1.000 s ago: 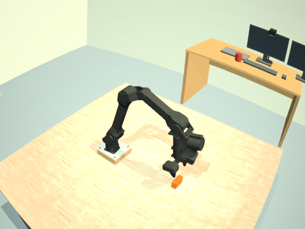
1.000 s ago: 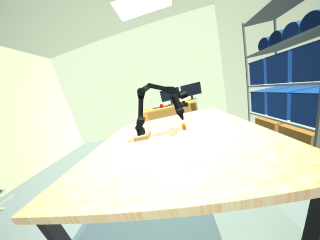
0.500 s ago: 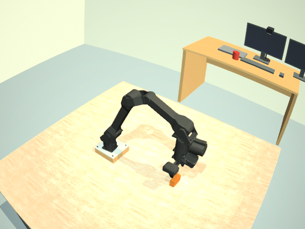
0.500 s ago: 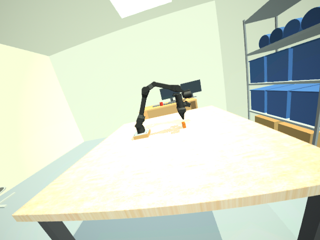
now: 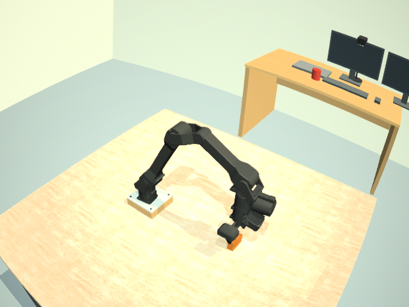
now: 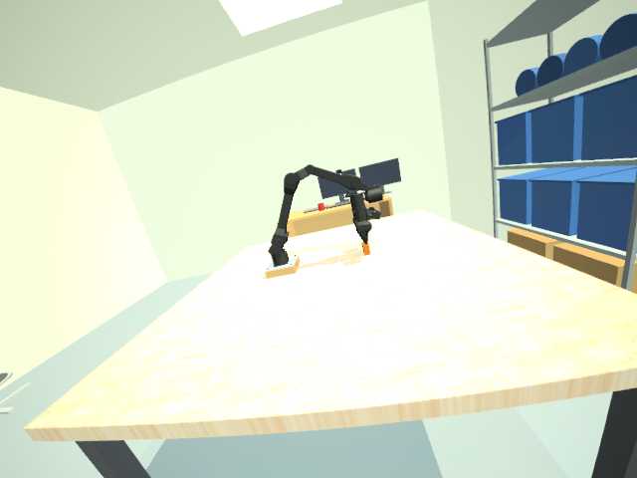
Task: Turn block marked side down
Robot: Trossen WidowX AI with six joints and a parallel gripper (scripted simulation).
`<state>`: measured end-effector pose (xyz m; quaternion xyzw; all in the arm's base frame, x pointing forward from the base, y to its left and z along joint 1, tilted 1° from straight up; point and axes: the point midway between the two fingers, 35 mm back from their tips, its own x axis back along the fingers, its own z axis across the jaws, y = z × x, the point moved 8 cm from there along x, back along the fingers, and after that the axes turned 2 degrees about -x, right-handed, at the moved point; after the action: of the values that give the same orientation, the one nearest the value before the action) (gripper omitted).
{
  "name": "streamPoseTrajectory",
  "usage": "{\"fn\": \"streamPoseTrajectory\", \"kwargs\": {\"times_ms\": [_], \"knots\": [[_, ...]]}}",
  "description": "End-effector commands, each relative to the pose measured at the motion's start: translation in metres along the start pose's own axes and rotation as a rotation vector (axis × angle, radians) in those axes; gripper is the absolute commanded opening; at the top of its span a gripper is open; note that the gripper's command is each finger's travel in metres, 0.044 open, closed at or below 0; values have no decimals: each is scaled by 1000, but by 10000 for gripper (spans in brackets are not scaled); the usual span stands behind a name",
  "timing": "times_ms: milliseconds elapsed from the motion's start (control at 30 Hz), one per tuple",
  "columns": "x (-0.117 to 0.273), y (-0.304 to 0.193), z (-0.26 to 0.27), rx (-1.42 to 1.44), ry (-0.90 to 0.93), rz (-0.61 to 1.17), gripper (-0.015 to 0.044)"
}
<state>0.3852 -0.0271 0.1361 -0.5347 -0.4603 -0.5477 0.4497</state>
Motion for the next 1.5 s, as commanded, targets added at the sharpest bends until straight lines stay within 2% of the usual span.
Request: {"fn": "streamPoseTrajectory", "kwargs": {"times_ms": [0, 500, 700, 1400, 1467], "knots": [[-8, 0, 0, 4, 3, 4, 440], [-30, -1, 0, 4, 3, 4, 440], [-30, -1, 0, 4, 3, 4, 282], [-30, -1, 0, 4, 3, 4, 142], [-25, -1, 0, 4, 3, 4, 90]]}}
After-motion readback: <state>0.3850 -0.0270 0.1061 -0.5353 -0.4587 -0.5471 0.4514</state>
